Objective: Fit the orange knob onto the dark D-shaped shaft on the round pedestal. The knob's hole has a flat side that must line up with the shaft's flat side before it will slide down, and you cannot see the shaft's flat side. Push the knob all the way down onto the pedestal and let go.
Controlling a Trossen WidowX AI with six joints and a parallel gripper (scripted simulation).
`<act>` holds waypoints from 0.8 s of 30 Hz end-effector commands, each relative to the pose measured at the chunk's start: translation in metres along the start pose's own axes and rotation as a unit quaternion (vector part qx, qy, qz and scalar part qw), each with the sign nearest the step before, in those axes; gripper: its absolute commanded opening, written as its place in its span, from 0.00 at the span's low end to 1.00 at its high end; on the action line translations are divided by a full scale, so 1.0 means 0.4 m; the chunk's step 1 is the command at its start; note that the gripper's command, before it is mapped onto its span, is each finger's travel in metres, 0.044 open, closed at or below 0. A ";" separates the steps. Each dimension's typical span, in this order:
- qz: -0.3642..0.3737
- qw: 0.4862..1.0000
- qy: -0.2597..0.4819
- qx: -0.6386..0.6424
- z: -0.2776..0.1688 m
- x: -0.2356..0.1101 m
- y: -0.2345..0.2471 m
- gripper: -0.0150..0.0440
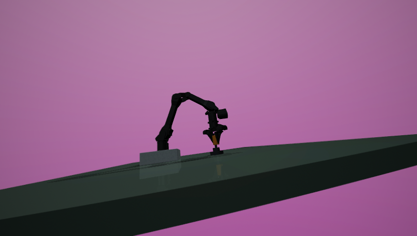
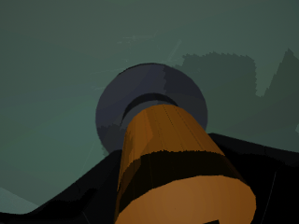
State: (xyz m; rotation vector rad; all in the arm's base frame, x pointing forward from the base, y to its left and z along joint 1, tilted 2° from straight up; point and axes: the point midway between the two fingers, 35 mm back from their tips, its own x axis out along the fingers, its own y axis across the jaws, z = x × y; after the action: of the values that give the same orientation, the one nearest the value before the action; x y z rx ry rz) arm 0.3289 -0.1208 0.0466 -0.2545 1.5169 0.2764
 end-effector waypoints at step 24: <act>-0.003 0.994 -0.001 -0.106 -0.010 0.000 0.007 0.25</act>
State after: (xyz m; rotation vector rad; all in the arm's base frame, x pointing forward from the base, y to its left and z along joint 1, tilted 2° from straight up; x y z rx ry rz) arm 0.3237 -0.1190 0.0466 -0.4197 1.4887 0.4352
